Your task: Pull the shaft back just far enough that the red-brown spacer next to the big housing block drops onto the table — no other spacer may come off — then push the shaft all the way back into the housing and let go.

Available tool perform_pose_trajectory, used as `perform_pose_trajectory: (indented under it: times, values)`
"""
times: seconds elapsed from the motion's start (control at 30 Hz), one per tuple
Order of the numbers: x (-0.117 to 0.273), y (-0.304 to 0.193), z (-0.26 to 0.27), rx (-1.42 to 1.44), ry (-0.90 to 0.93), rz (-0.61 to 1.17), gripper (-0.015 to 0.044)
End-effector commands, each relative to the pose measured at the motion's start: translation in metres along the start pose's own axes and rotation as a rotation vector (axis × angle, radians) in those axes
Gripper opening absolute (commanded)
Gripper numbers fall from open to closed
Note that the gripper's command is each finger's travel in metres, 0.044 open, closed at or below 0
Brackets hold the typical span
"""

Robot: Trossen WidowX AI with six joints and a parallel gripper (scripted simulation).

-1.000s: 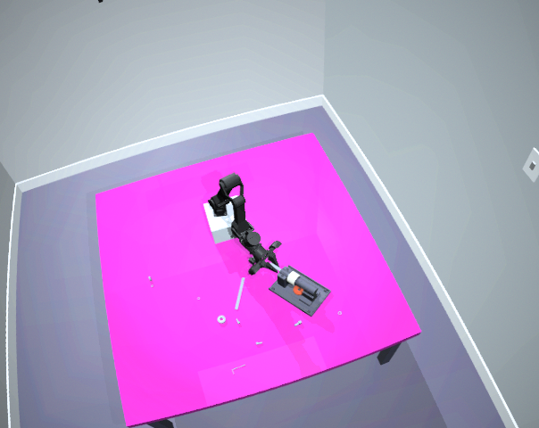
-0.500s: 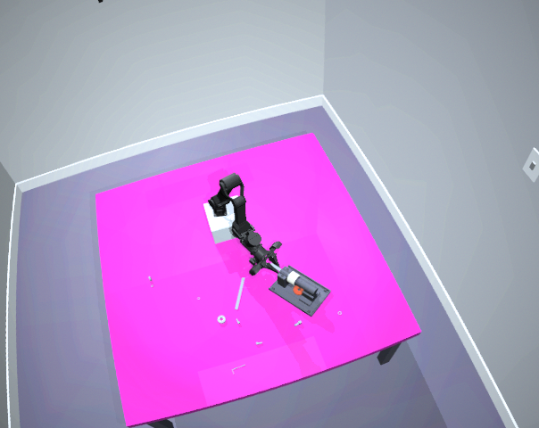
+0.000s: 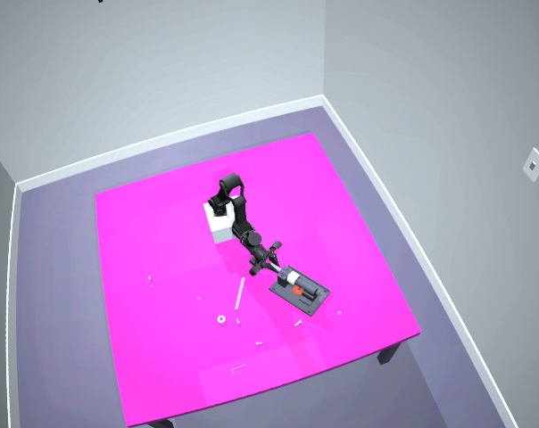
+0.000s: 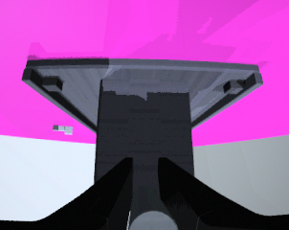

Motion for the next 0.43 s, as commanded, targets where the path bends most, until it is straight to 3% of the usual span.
perform_pose_trajectory:
  times: [0.0,0.4]
  values:
    - [0.0000,0.0000,0.0000,0.000,0.000,0.000,0.0053]
    - [0.0050,-0.0005,0.0004,0.000,0.000,0.000,0.0368]
Point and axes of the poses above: the point midway between the two fingers, 35 mm back from their tips, its own x axis back along the fingers, its own z axis across the jaws, y = z × x, the point moved 8 cm from there along x, back along the fingers, and after that the axes turned 1 degree about -x, right-handed, at the moved point
